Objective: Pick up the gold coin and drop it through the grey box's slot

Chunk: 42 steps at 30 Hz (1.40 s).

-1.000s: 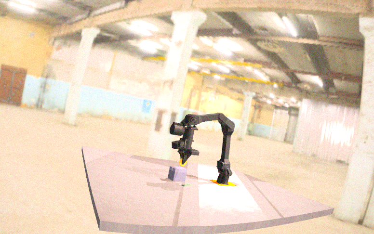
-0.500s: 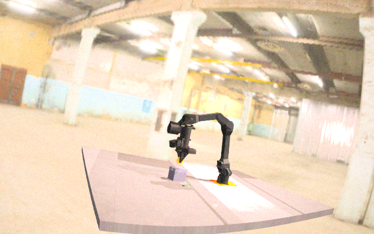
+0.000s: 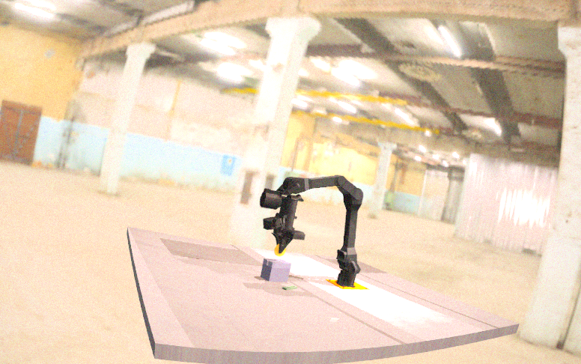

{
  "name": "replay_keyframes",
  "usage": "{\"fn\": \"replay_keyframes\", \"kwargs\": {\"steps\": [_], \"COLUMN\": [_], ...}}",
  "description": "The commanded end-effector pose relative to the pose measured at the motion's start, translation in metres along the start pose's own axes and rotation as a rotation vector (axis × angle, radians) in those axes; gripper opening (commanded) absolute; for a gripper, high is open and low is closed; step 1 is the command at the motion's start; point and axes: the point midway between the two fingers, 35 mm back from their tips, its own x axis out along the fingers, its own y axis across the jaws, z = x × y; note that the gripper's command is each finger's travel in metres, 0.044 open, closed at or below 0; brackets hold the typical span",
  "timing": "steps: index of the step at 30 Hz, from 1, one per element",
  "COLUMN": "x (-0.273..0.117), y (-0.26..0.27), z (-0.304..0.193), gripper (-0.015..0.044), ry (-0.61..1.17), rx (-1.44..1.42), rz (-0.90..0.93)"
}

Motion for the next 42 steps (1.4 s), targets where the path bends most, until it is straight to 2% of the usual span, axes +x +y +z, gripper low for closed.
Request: {"fn": "replay_keyframes", "kwargs": {"steps": [1, 42], "x": [0.0001, 0.0077], "y": [-0.0024, -0.0053], "z": [-0.0012, -0.0025], "gripper": [0.0, 0.0], "ry": [0.0, -0.001], "rx": [-0.001, -0.001], "rz": [0.001, -0.001]}}
